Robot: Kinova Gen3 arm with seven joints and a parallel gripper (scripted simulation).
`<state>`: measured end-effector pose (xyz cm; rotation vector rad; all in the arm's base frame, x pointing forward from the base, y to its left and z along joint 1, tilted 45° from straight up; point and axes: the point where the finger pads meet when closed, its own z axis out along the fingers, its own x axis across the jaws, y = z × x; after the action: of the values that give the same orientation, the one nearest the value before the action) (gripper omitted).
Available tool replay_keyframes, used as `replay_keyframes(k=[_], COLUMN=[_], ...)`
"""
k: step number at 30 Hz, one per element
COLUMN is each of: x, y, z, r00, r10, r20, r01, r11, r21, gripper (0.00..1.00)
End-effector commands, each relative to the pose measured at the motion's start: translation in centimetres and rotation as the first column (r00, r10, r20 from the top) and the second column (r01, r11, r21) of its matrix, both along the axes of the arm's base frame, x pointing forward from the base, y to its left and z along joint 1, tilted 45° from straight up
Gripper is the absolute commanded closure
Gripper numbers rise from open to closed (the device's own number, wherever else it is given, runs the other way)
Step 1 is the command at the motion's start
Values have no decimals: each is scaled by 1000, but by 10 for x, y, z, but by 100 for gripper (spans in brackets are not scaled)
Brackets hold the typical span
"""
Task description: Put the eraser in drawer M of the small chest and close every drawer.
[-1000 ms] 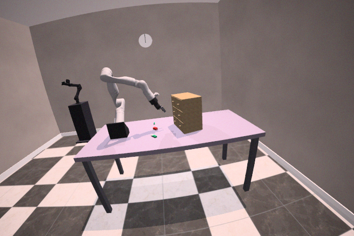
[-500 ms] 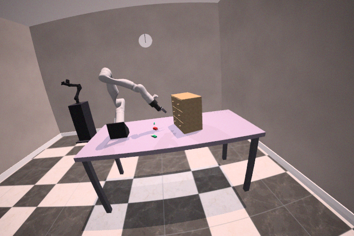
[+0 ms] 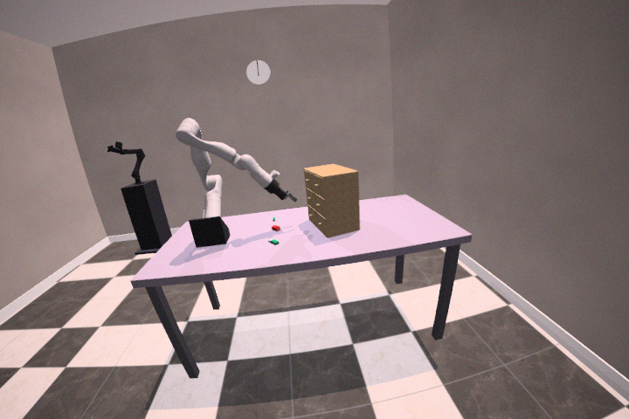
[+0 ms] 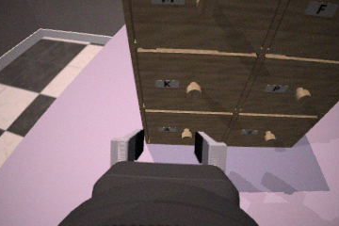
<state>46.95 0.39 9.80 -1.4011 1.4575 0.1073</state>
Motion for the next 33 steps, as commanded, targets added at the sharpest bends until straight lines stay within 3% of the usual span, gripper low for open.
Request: replay_keyframes(k=[1,33], x=[0,4], y=[4,12], z=[2,-1], r00=[1000,994], r10=[-3,-72], r20=[9,81], r01=[3,70], r11=[1000,997], r21=[-4,28], gripper=[0,0])
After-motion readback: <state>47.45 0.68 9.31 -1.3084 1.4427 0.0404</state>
